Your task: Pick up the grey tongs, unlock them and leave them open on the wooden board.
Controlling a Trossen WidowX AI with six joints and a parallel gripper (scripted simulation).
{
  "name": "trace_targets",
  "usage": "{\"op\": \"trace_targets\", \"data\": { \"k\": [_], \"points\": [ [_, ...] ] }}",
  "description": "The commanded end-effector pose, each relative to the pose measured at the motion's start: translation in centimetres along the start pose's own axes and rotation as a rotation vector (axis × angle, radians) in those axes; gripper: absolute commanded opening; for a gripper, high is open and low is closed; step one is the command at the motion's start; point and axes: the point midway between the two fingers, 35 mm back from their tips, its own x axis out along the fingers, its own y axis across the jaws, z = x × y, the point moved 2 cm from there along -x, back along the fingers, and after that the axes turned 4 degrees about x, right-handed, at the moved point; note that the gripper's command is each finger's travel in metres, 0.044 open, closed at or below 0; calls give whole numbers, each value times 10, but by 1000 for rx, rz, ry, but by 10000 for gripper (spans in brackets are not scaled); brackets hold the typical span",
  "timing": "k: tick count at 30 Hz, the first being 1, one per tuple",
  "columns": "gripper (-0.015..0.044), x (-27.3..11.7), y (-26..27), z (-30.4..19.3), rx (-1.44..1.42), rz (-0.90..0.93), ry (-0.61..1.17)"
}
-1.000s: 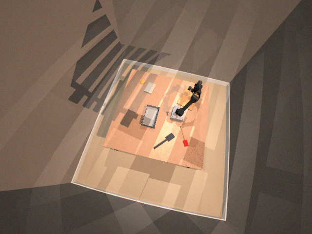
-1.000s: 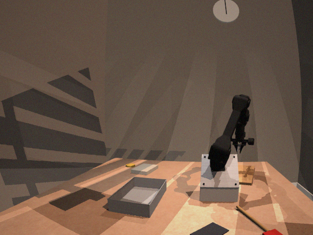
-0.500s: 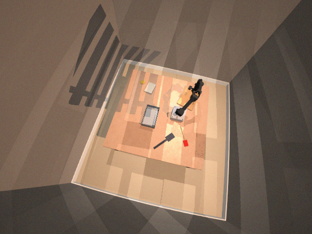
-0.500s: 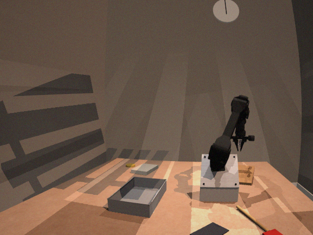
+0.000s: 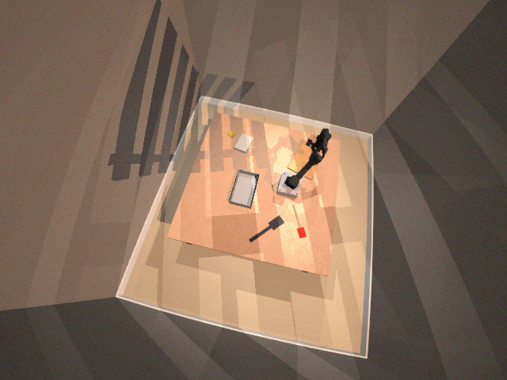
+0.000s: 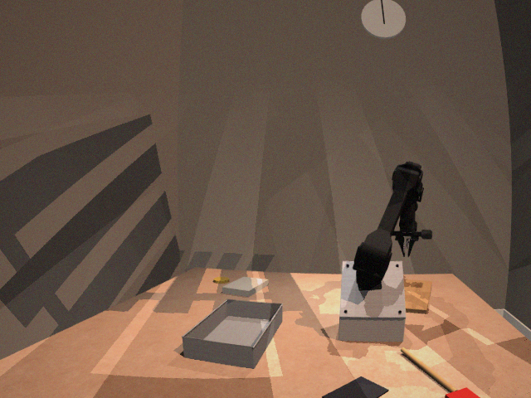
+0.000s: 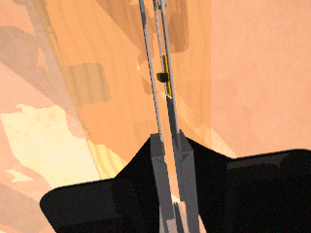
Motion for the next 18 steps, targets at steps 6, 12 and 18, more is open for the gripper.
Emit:
{"op": "trace_targets", "data": {
  "k": [6,12,18],
  "points": [
    [-150,14,-1,2,2,-4,-3],
    [-150,24,-1,3,2,-4,-3],
    [-150,34,-2,4,3,-4,-3]
  ]
}}
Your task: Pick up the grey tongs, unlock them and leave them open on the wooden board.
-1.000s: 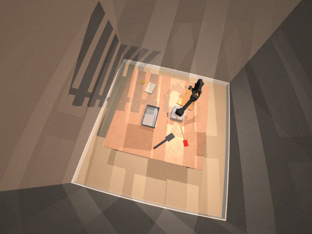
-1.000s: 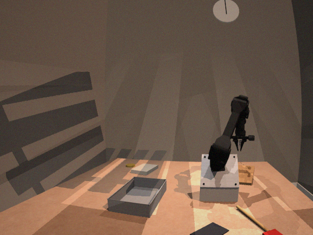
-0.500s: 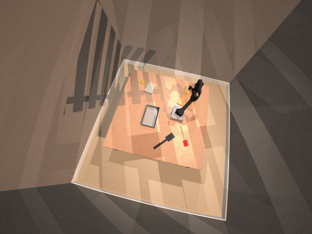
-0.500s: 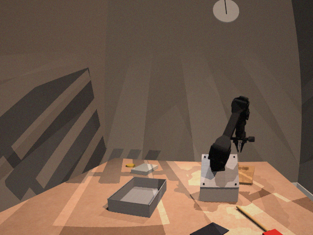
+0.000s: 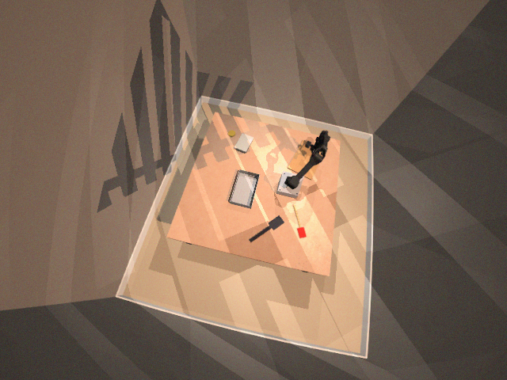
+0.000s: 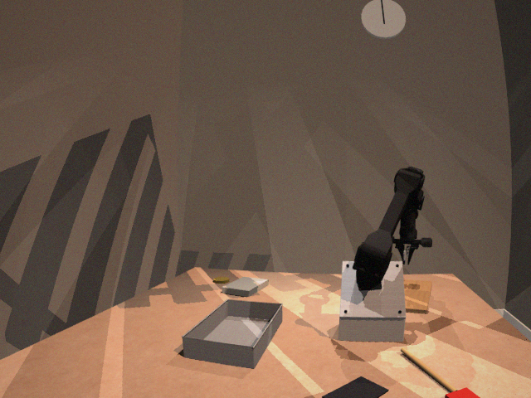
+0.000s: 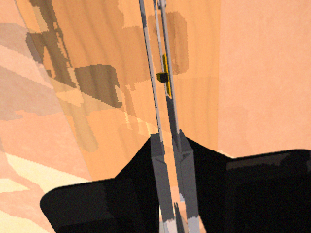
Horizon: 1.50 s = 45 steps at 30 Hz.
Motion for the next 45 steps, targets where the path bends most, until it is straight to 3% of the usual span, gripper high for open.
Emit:
{"op": "trace_targets", "data": {
  "k": [1,45],
  "points": [
    [-150,6,-1,1,-4,-4,-5],
    [-150,78,-1,-2,-2,-6,-3]
  ]
}}
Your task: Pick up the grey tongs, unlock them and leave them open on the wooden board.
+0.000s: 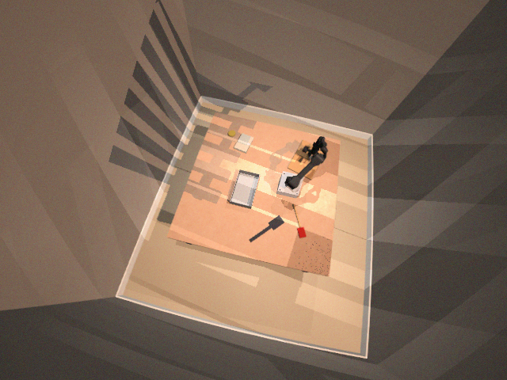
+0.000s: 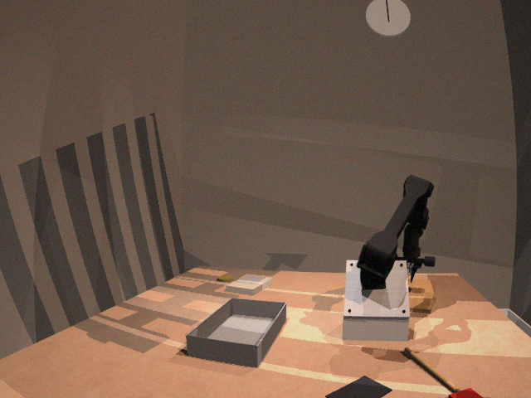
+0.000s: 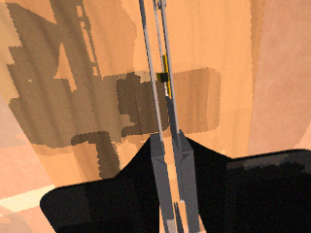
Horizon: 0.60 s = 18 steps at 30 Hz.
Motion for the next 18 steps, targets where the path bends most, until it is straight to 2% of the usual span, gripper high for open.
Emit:
{"op": "trace_targets", "data": {
  "k": [1,4,18],
  "points": [
    [-150,5,0,0,-4,-4,-5],
    [-150,5,0,0,-4,-4,-5],
    [218,4,0,-1,-1,0,2]
  ]
}}
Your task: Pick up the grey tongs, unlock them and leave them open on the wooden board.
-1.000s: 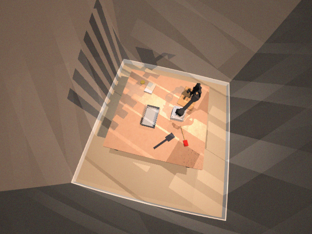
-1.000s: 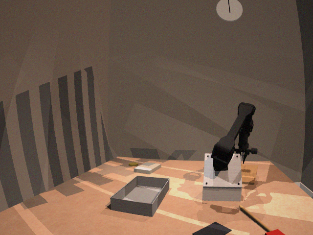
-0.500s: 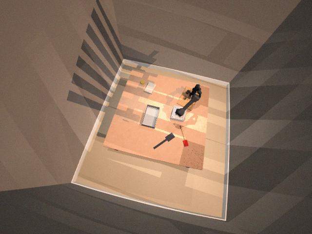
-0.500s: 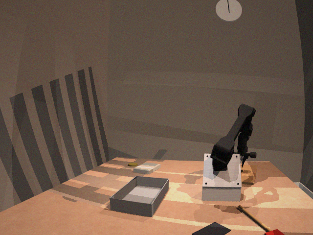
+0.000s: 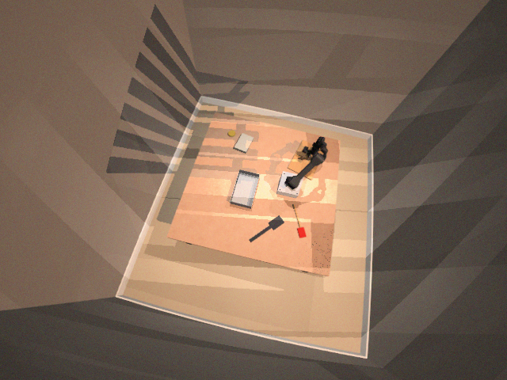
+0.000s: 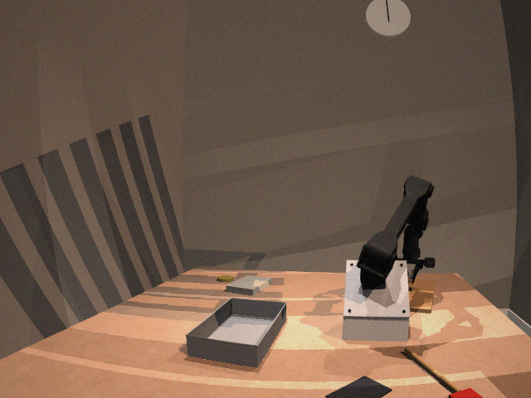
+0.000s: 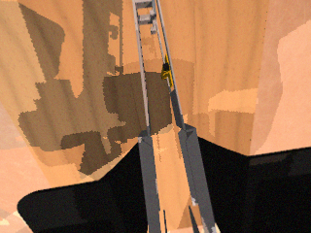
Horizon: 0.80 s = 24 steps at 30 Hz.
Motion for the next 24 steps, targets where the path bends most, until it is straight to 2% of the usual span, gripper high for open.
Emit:
{"op": "trace_targets", "data": {
  "k": [1,8,9,16,24],
  "points": [
    [244,0,0,0,0,1,0],
    [427,0,0,0,0,1,0],
    [440,0,0,0,0,1,0],
    [440,-13,12,6,3,-5,-25],
    [440,-85,104,5,-16,10,-30]
  ]
}}
